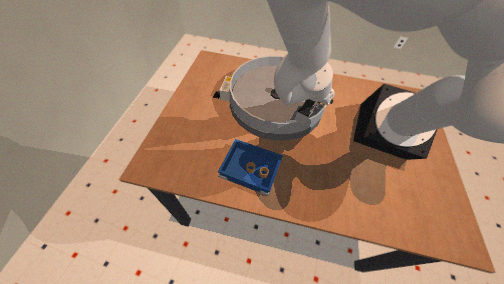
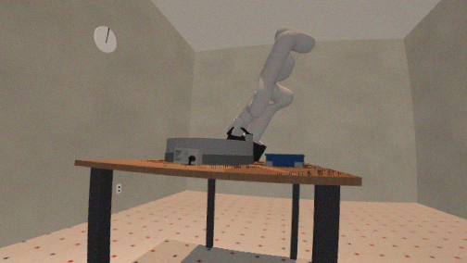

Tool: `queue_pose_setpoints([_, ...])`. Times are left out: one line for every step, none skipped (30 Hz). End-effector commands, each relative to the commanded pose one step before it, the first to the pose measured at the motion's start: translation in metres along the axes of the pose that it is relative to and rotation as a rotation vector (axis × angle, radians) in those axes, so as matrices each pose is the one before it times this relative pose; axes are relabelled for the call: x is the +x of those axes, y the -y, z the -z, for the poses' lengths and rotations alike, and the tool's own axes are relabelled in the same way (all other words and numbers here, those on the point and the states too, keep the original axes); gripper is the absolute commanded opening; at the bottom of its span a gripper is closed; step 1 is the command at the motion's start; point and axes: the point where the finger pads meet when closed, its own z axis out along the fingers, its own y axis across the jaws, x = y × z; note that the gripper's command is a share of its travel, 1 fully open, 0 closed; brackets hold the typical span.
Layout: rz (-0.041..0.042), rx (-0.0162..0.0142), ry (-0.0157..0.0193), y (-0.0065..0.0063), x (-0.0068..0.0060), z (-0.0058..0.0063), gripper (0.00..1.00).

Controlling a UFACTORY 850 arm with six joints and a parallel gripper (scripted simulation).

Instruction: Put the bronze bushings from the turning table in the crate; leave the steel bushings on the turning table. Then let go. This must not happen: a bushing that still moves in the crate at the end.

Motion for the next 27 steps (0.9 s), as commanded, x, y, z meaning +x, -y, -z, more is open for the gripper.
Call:
queue_pose_setpoints([0.00085, 0.00634, 0.00780, -0.00060, -0.01081, 0.01214, 0.10])
queue_pose_setpoints([0.00000, 0.00000, 0.00001, -0.00003, -0.00256, 0.00300, 0.10])
queue_pose_setpoints([0.00000, 0.00000, 0.00000, -0.00002, -0.00245, 0.00288, 0.10])
queue_pose_setpoints([0.00000, 0.00000, 0.00000, 0.00000, 0.00000, 0.00000, 0.10])
queue_pose_setpoints([0.00000, 0.00000, 0.00000, 0.00000, 0.00000, 0.00000, 0.10])
queue_pose_setpoints([0.00000, 0.00001, -0.00002, -0.00002, -0.00231, 0.00272, 0.10])
queue_pose_setpoints([0.00000, 0.00000, 0.00000, -0.00002, -0.00215, 0.00252, 0.10])
queue_pose_setpoints([0.00000, -0.00001, 0.00002, -0.00002, -0.00196, 0.00230, 0.10])
queue_pose_setpoints([0.00000, 0.00001, -0.00003, -0.00001, -0.00175, 0.00206, 0.10])
queue_pose_setpoints([0.00000, -0.00002, 0.00003, -0.00003, -0.00153, 0.00179, 0.10])
queue_pose_setpoints([0.00000, 0.00002, -0.00004, 0.00000, -0.00129, 0.00152, 0.10])
queue_pose_setpoints([0.00000, -0.00002, 0.00003, -0.00002, -0.00106, 0.00124, 0.10])
queue_pose_setpoints([0.00000, 0.00000, 0.00001, -0.00001, -0.00082, 0.00096, 0.10])
queue_pose_setpoints([0.00000, 0.00001, -0.00001, 0.00000, -0.00059, 0.00070, 0.10])
queue_pose_setpoints([0.00000, 0.00001, -0.00001, 0.00000, -0.00039, 0.00045, 0.10])
queue_pose_setpoints([0.00000, 0.00001, -0.00001, 0.00000, -0.00021, 0.00025, 0.10])
queue_pose_setpoints([0.00000, 0.00000, 0.00000, 0.00000, -0.00008, 0.00010, 0.10])
queue_pose_setpoints([0.00000, 0.00000, 0.00000, 0.00000, -0.00001, 0.00002, 0.10])
queue_pose_setpoints([0.00000, 0.00000, 0.00000, 0.00000, 0.00000, 0.00000, 0.10])
queue_pose_setpoints([0.00000, 0.00000, 0.00000, 0.00000, 0.00000, 0.00000, 0.10])
queue_pose_setpoints([0.00000, 0.00000, 0.00000, 0.00000, 0.00000, 0.00000, 0.10])
queue_pose_setpoints([0.00000, 0.00000, 0.00000, 0.00000, 0.00000, 0.00000, 0.10])
queue_pose_setpoints([0.00000, 0.00000, 0.00000, 0.00000, 0.00000, 0.00000, 0.10])
queue_pose_setpoints([0.00000, 0.00000, 0.00000, 0.00000, 0.00000, 0.00000, 0.10])
queue_pose_setpoints([0.00000, 0.00000, 0.00000, 0.00000, 0.00000, 0.00000, 0.10])
queue_pose_setpoints([0.00000, 0.00000, 0.00000, 0.00000, 0.00000, 0.00000, 0.10])
queue_pose_setpoints([0.00000, 0.00000, 0.00000, 0.00000, 0.00000, 0.00000, 0.10])
